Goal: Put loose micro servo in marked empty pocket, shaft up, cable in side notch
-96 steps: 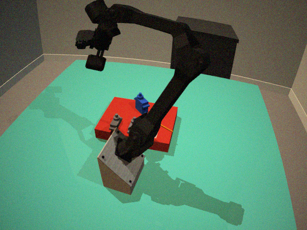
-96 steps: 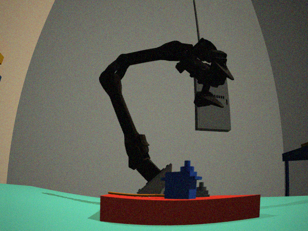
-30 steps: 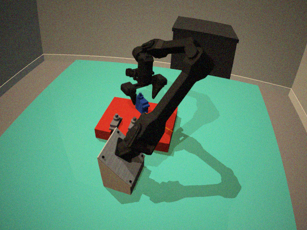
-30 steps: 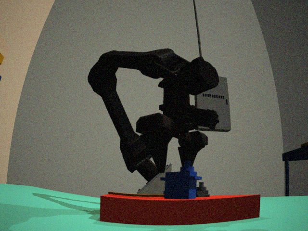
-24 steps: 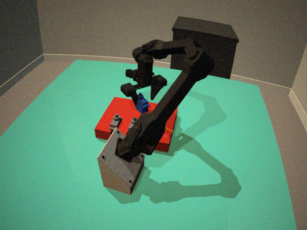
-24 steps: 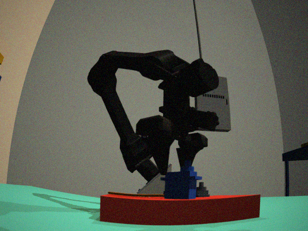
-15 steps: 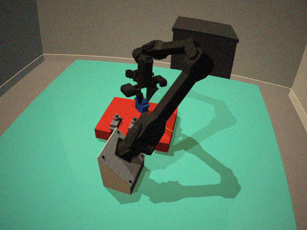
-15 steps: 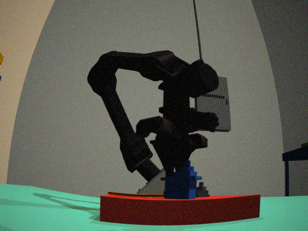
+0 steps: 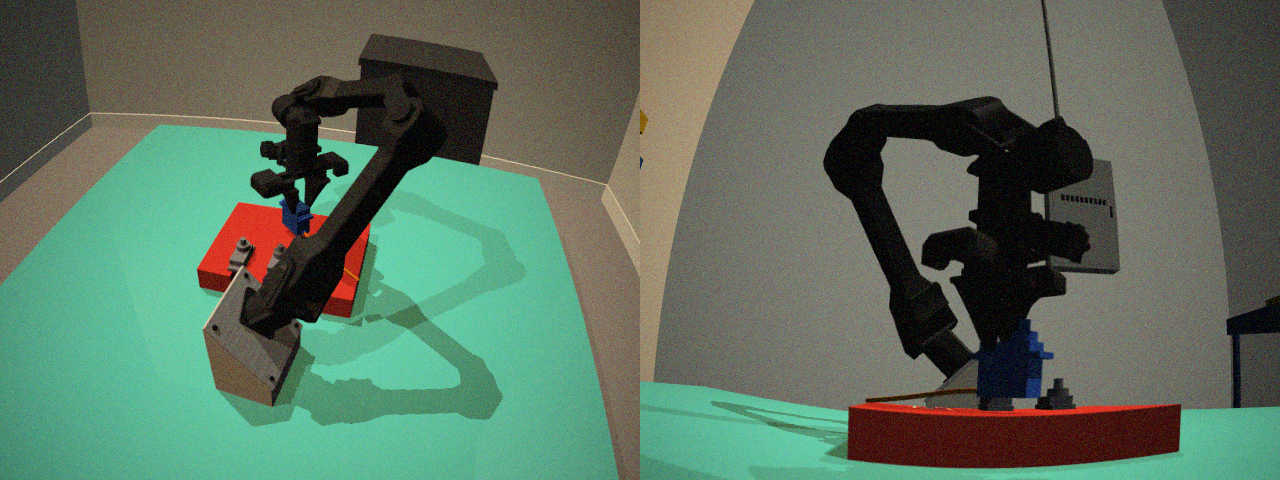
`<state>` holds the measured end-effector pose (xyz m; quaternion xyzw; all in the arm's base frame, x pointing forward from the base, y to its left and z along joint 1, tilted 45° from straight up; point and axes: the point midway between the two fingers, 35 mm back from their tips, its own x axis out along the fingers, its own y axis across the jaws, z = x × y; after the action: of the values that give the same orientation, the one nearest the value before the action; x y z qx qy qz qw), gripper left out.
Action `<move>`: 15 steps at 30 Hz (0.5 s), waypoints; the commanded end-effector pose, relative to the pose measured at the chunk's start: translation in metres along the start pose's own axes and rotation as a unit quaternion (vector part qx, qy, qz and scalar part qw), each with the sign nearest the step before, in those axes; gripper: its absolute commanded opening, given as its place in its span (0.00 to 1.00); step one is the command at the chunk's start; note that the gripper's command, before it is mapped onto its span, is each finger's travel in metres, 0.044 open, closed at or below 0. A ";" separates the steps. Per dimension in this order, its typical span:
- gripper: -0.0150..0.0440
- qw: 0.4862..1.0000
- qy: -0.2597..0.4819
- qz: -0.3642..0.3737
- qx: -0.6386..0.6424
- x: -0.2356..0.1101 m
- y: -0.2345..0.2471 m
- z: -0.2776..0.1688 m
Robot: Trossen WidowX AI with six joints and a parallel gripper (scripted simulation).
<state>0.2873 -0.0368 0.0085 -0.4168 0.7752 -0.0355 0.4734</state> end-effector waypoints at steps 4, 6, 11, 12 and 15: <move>0.25 1.000 -0.010 -0.002 0.005 -0.012 0.001 -0.004; 0.25 1.000 -0.010 -0.002 0.005 -0.012 0.000 -0.004; 0.25 1.000 -0.010 -0.002 0.005 -0.012 0.002 -0.003; 0.25 1.000 -0.010 -0.002 0.005 -0.012 0.003 -0.002; 0.25 1.000 -0.010 -0.002 0.005 -0.012 0.008 0.003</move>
<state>0.2858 -0.0297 0.0155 -0.4156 0.7713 -0.0390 0.4805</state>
